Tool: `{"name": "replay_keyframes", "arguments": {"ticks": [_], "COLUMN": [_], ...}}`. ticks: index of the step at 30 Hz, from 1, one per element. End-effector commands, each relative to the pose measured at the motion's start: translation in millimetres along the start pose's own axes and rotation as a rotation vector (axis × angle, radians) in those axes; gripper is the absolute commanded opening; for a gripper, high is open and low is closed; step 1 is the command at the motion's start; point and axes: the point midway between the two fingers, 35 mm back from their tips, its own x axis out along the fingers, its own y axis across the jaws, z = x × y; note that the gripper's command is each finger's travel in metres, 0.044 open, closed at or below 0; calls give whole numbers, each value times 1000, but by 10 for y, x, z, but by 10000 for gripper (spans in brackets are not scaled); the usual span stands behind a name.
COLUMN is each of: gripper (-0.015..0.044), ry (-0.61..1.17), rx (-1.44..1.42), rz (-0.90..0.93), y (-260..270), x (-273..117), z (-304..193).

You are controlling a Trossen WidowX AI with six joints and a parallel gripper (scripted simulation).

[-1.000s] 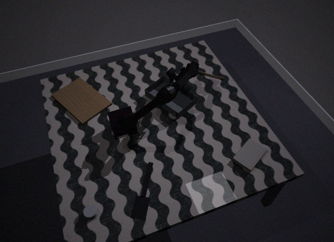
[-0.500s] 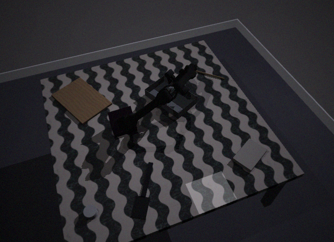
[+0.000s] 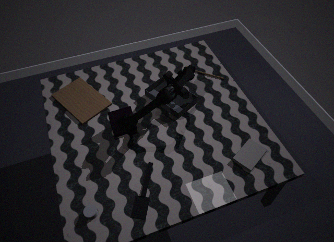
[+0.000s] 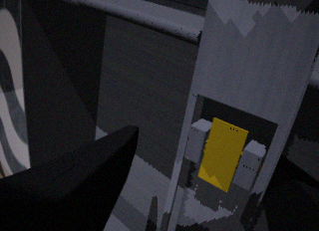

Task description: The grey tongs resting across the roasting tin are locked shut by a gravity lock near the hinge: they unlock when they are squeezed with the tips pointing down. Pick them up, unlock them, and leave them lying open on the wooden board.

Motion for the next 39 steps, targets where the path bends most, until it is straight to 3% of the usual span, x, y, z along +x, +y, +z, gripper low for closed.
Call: {"name": "replay_keyframes", "arguments": {"ticks": [1,7,15,22,30,39], "gripper": [234,76,23,-150,-150,-150], "ry": [0,0,0,1,8,8], "rx": [0,0,0,-1,-9,-9], "rz": [0,0,0,0,-1,-1], "y": [0,0,0,31,380,390], "x": [0,0,0,-55,-643,-659], "z": [0,0,0,9,8,5]}}
